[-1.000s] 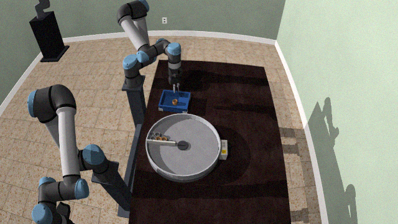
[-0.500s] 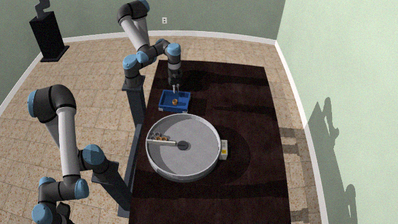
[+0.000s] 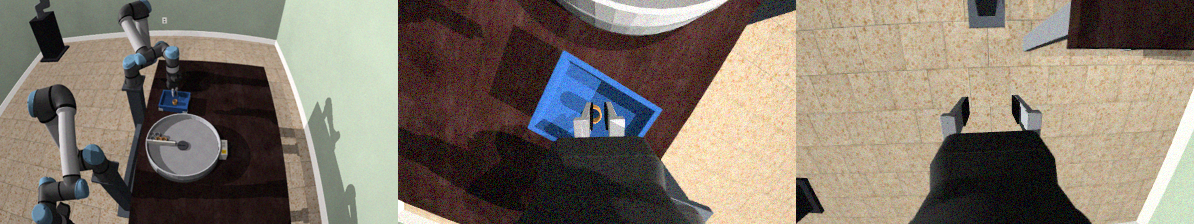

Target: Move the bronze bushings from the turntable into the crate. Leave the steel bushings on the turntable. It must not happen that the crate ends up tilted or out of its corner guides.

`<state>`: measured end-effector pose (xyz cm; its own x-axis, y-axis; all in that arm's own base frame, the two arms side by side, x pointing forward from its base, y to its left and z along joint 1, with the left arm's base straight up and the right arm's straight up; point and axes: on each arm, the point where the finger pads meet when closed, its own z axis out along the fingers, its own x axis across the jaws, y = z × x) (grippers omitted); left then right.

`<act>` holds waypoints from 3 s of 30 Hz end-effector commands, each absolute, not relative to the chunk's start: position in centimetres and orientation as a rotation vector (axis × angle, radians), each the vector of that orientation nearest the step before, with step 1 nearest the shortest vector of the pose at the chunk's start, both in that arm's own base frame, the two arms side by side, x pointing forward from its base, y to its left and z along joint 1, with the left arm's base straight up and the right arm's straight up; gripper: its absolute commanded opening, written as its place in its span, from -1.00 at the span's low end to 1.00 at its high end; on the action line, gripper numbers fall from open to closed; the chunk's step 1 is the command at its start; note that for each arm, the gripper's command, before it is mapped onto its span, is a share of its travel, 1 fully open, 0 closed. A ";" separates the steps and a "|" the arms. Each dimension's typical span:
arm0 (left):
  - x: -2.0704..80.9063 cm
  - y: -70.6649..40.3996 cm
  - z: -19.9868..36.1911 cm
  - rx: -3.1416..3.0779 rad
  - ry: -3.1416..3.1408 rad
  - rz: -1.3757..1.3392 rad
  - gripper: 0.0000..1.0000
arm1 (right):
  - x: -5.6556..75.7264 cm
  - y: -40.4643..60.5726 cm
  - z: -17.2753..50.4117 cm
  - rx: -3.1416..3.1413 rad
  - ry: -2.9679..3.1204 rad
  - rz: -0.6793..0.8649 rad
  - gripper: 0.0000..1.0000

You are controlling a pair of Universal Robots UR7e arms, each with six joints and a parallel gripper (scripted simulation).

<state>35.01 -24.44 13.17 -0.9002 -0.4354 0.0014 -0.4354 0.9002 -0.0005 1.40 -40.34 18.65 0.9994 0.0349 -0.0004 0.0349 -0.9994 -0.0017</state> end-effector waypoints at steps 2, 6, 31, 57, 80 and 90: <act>34.8 -26.0 13.2 0.747 -3.052 0.002 -0.22 | 1.4 -40.4 18.7 -3.141 -0.055 0.000 1.00; 34.7 -28.0 13.2 0.800 -3.038 0.002 -0.22 | 1.4 -40.4 18.7 -3.141 -0.055 0.000 1.00; 32.9 -43.5 13.1 1.210 -2.899 0.003 -0.22 | 1.4 -40.4 18.7 -3.141 -0.055 0.000 1.00; 32.1 -52.7 13.2 1.442 -2.791 0.003 -0.22 | 1.4 -40.4 18.7 -3.141 -0.055 0.000 1.00; 32.0 -53.8 13.3 1.468 -2.777 0.003 -0.22 | 1.4 -40.4 18.7 -3.141 -0.055 0.000 1.00; 32.0 -53.8 13.3 1.468 -2.777 0.003 -0.22 | 1.4 -40.4 18.7 -3.141 -0.055 0.000 1.00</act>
<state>31.94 -53.74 13.17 -0.5630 -0.8264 -0.0002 -0.8264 0.5630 0.0003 1.40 -40.34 18.65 0.9994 0.0349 -0.0004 0.0349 -0.9994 -0.0017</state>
